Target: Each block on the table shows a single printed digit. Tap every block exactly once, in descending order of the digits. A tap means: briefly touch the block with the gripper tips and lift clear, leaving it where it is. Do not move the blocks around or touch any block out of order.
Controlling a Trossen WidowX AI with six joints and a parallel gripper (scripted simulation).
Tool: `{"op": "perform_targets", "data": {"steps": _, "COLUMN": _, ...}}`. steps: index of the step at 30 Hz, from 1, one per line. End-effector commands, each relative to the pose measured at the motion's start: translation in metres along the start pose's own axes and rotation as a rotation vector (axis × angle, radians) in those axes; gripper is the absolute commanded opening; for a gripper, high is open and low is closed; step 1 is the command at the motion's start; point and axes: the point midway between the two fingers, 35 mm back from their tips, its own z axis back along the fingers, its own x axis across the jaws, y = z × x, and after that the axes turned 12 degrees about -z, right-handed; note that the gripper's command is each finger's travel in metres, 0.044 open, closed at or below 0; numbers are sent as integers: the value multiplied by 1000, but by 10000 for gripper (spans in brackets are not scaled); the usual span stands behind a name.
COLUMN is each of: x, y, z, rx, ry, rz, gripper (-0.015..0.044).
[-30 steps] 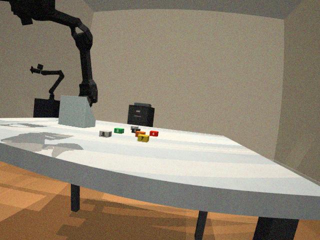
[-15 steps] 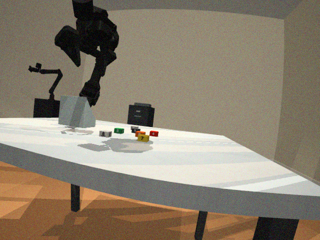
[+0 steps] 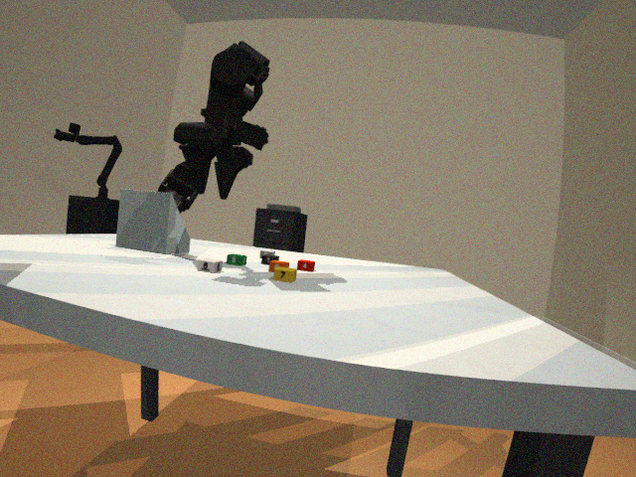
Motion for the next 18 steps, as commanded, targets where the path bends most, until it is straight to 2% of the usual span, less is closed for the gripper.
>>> {"op": "perform_targets", "data": {"steps": 1, "x": 3, "y": 3, "z": -2, "rx": 20, "ry": -4, "rz": 8, "gripper": 400}}
{"op": "perform_targets", "data": {"steps": 18, "x": 13, "y": 2, "z": -1, "rx": 20, "ry": -4, "rz": 7, "gripper": 400}}
